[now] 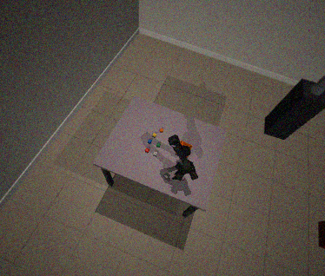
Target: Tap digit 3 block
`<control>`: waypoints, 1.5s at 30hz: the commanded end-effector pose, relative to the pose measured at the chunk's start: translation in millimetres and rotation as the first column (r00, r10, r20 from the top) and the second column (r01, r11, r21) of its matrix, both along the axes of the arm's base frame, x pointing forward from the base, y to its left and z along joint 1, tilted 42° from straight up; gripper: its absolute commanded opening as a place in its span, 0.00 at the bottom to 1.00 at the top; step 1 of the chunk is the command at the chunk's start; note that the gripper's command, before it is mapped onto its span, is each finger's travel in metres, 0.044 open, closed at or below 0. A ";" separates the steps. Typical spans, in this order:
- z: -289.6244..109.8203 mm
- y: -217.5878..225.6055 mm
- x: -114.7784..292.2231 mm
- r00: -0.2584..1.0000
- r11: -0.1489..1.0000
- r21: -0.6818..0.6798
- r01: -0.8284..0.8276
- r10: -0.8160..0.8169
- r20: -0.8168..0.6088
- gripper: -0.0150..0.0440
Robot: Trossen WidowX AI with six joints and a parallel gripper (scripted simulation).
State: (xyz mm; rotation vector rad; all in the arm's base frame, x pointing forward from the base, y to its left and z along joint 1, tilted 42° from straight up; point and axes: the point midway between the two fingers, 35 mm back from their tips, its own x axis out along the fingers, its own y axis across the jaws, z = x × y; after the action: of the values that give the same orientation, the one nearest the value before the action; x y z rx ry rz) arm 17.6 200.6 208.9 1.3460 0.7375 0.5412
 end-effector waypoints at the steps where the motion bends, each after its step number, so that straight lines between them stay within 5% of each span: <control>1: -0.1 0.3 1.0 1.000 1.000 -0.008 0.005 -0.005 0.004 0.93; 10: -9.2 10.2 58.1 0.974 0.881 -0.420 0.219 -0.171 0.149 0.93; 24: -38.0 -14.3 166.7 0.964 0.378 -0.904 0.200 -0.243 0.112 0.93; 35: -69.9 -77.3 245.8 0.945 0.111 -0.982 -0.150 -0.274 -0.176 0.93; 45: -113.5 -156.8 289.3 0.817 0.101 -0.844 -0.527 -0.213 -0.536 0.93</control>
State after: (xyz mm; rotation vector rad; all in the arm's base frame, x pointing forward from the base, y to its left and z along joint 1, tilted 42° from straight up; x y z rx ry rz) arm 299.3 66.3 111.4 -0.0141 1.2891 -0.3487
